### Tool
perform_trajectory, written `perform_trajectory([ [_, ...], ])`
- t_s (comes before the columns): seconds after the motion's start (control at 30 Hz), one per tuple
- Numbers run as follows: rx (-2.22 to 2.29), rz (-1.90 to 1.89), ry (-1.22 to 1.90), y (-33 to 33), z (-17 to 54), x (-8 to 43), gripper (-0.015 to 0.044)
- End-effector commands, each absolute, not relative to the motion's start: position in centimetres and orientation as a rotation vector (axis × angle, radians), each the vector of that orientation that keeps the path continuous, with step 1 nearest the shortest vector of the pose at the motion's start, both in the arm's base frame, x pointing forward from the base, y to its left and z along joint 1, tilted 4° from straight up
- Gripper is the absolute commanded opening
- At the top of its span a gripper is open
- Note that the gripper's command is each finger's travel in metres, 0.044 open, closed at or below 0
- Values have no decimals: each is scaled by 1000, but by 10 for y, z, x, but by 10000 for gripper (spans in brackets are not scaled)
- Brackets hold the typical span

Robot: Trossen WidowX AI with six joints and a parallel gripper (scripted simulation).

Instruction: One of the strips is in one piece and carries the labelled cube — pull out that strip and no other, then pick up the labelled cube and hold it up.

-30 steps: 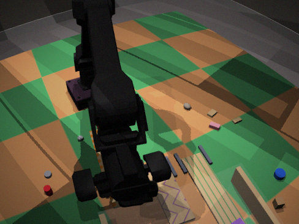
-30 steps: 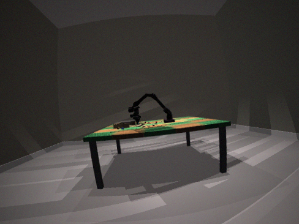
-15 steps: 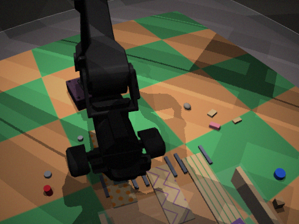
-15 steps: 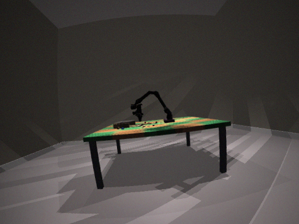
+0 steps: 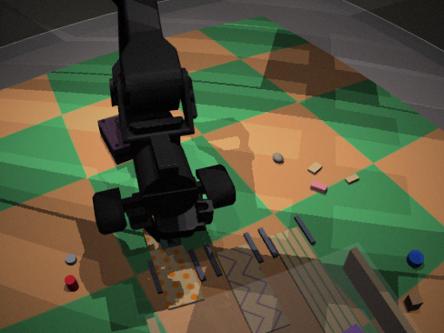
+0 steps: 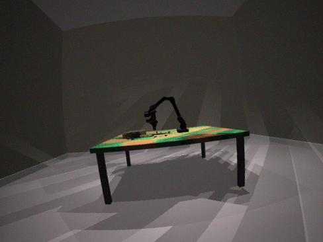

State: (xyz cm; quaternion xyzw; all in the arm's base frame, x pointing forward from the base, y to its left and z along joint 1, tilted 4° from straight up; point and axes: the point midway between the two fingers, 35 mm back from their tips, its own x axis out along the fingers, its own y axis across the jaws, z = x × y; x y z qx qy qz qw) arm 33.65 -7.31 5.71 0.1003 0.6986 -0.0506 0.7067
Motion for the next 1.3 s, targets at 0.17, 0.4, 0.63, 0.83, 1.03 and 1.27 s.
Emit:
perform_trajectory([
  [0.17,217,-111,1561,-67,54,303,0],
  [0.4,217,-113,1560,-67,63,298,0],
  [0.63,217,-111,1561,-68,90,298,0],
  [0.83,217,-111,1561,-68,90,298,0],
  [1.03,217,-111,1561,-68,90,298,0],
  [1.27,217,-111,1561,-68,90,298,0],
])
